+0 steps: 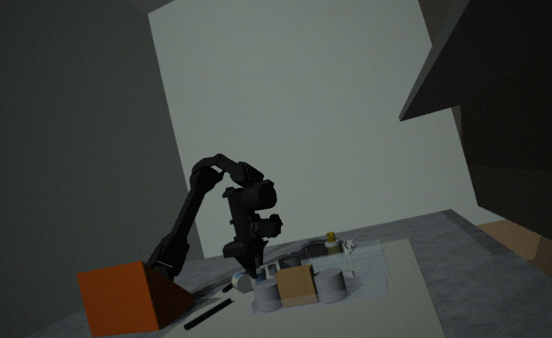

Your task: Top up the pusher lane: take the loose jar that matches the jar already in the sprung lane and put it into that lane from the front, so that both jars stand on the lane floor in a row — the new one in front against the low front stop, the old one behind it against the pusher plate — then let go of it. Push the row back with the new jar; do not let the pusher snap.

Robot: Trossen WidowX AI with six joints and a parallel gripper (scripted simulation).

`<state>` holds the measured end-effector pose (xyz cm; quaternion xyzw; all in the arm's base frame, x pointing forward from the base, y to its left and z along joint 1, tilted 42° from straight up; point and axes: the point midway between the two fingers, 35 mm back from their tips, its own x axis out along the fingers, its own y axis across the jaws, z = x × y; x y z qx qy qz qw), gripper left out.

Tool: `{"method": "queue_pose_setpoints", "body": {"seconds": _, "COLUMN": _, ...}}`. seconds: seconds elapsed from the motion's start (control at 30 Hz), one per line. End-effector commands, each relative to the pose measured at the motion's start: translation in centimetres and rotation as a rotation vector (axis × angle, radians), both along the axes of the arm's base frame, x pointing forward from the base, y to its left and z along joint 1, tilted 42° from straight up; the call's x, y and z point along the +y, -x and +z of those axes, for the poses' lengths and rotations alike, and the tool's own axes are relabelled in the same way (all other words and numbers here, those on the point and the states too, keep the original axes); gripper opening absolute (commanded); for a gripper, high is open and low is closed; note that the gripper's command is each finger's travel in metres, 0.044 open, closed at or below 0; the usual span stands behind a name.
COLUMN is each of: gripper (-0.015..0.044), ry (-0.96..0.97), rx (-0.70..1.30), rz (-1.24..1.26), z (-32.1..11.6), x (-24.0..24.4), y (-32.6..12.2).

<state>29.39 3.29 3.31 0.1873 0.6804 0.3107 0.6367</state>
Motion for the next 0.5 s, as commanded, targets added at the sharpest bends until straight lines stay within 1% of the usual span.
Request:
{"method": "queue_pose_setpoints", "body": {"seconds": 0.0, "gripper": 0.0, "ry": -0.002, "rx": -0.02, "rz": -0.006, "z": 0.22, "x": 0.01, "y": -0.79}}
{"method": "queue_pose_setpoints", "body": {"seconds": 0.47, "gripper": 0.0, "ry": -0.002, "rx": -0.021, "rz": -0.006, "z": 0.26, "x": 0.09, "y": -1.3}}
